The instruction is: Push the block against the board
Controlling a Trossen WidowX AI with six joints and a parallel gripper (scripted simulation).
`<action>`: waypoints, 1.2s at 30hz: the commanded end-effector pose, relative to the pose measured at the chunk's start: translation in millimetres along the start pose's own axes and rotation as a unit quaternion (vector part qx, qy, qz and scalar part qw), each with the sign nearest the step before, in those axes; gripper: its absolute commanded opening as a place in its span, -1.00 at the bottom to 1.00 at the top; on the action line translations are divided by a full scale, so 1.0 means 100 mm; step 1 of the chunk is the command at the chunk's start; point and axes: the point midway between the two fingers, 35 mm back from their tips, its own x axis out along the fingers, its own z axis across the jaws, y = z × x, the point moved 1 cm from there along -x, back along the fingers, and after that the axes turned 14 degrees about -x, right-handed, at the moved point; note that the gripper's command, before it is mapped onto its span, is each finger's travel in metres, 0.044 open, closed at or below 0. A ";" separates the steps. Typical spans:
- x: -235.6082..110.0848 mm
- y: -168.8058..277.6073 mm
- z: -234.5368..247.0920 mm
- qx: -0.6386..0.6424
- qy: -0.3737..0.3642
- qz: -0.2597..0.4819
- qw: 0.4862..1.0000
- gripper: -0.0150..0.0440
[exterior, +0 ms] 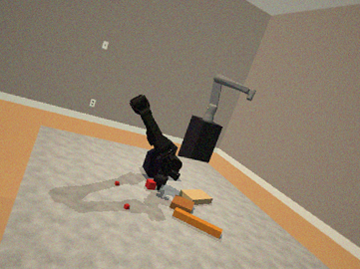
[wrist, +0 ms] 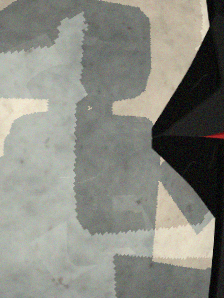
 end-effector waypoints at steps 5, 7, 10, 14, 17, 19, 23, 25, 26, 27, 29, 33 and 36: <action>0.00 0.06 0.03 -0.001 0.001 0.002 1.000 -0.49; 0.00 0.08 0.03 -0.001 0.001 0.002 1.000 -0.49; 0.00 0.10 0.04 -0.001 0.001 0.002 1.000 -0.49; 0.00 0.13 0.05 -0.001 0.001 0.003 1.000 -0.49; 0.00 0.15 0.06 -0.001 0.001 0.003 1.000 -0.49; 0.00 0.16 0.07 -0.001 0.001 0.003 1.000 -0.49; 0.00 0.17 0.07 -0.001 0.001 0.003 1.000 -0.49; 0.00 0.17 0.07 -0.001 0.001 0.003 1.000 -0.49; 0.00 0.17 0.07 -0.001 0.001 0.003 1.000 -0.49; 0.00 0.17 0.07 -0.001 0.001 0.003 1.000 -0.49; 0.00 0.17 0.07 -0.001 0.001 0.003 1.000 -0.49; 0.00 0.17 0.07 -0.001 0.001 0.003 1.000 -0.49; 0.00 0.17 0.07 -0.001 0.001 0.003 1.000 -0.49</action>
